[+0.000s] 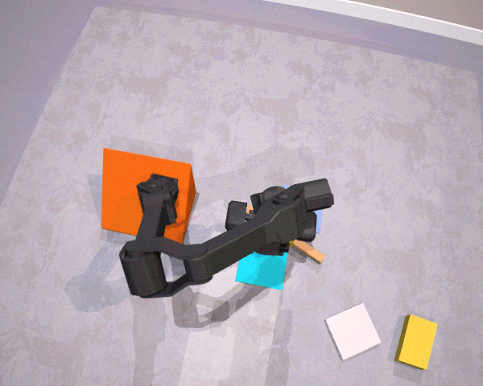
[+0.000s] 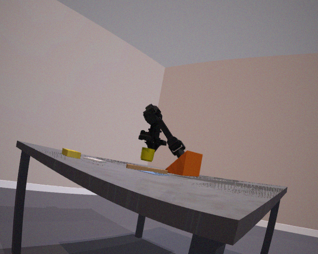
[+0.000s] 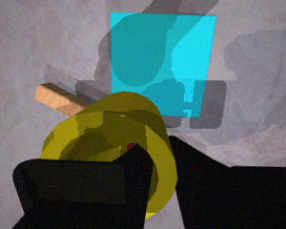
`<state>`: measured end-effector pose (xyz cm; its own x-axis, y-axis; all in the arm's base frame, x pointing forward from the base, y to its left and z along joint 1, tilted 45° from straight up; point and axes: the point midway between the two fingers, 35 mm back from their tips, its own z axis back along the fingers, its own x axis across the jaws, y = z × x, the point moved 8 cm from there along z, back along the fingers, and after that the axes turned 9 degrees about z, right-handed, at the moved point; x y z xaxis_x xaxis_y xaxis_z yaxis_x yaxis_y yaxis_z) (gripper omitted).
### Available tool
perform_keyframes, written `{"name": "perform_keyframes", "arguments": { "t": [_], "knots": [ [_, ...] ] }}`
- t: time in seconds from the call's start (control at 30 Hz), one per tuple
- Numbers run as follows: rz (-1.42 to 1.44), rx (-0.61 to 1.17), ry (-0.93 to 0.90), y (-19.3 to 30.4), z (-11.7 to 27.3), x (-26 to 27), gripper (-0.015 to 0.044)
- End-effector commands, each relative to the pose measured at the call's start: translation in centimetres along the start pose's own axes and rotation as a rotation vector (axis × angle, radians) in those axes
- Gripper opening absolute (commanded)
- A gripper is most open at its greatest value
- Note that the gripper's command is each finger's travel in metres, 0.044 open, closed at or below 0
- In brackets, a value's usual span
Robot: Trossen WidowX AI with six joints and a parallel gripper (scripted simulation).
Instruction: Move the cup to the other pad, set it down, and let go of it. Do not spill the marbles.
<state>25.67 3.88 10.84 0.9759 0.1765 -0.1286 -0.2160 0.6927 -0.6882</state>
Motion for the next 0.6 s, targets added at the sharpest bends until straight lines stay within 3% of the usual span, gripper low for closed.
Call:
{"name": "perform_keyframes", "arguments": {
  "t": [0.0,0.57],
  "knots": [
    [0.009,-0.004,0.005,-0.6,-0.1,-0.6,0.0000],
    [0.009,-0.005,0.006,-3.0,-0.1,-2.5,0.0000]
  ]
}}
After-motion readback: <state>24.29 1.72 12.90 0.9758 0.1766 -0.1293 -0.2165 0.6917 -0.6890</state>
